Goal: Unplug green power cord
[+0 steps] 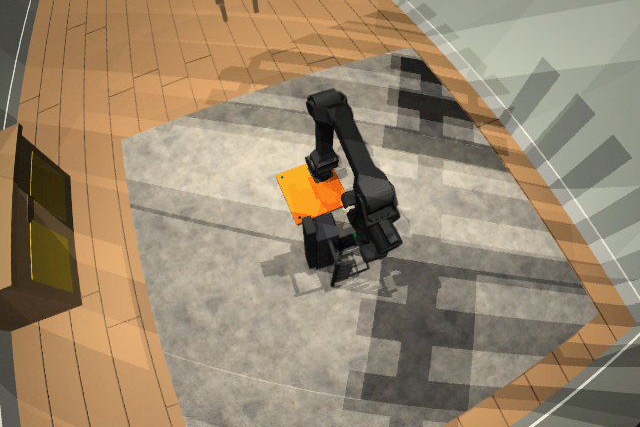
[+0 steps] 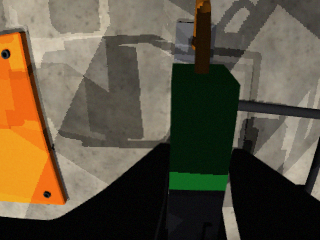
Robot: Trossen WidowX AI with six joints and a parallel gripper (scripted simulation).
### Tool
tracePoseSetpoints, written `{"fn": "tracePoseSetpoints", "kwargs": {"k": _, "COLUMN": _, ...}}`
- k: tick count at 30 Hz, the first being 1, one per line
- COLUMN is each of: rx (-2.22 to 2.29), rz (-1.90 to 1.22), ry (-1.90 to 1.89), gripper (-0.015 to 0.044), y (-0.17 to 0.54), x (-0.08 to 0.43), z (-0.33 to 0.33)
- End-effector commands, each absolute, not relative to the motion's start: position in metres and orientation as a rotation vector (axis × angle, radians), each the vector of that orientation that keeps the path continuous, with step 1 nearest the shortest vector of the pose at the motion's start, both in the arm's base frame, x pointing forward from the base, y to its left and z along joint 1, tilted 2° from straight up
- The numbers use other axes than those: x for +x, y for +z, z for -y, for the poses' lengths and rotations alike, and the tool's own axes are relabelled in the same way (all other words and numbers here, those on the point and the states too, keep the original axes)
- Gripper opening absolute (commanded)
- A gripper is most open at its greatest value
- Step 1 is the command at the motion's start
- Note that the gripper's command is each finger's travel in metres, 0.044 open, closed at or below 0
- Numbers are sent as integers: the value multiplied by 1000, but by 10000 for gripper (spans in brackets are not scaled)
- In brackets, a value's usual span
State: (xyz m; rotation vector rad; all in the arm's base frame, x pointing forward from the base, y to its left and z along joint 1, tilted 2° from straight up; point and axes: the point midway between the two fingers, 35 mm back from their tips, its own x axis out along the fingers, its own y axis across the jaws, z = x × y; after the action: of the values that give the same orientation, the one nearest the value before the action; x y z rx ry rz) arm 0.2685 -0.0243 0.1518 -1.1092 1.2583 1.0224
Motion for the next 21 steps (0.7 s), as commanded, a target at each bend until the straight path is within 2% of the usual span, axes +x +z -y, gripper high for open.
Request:
{"fn": "tracePoseSetpoints", "kwargs": {"k": 1, "rx": -1110, "rz": -1257, "ry": 1021, "gripper": 35, "y": 152, "x": 269, "z": 24}}
{"fn": "tracePoseSetpoints", "kwargs": {"k": 6, "rx": -1110, "rz": -1257, "ry": 1021, "gripper": 2, "y": 152, "x": 269, "z": 24}}
{"fn": "tracePoseSetpoints", "kwargs": {"k": 15, "rx": -1109, "rz": -1256, "ry": 1022, "gripper": 0, "y": 152, "x": 272, "z": 15}}
{"fn": "tracePoseSetpoints", "kwargs": {"k": 21, "rx": -1111, "rz": -1249, "ry": 1026, "gripper": 158, "y": 152, "x": 270, "z": 20}}
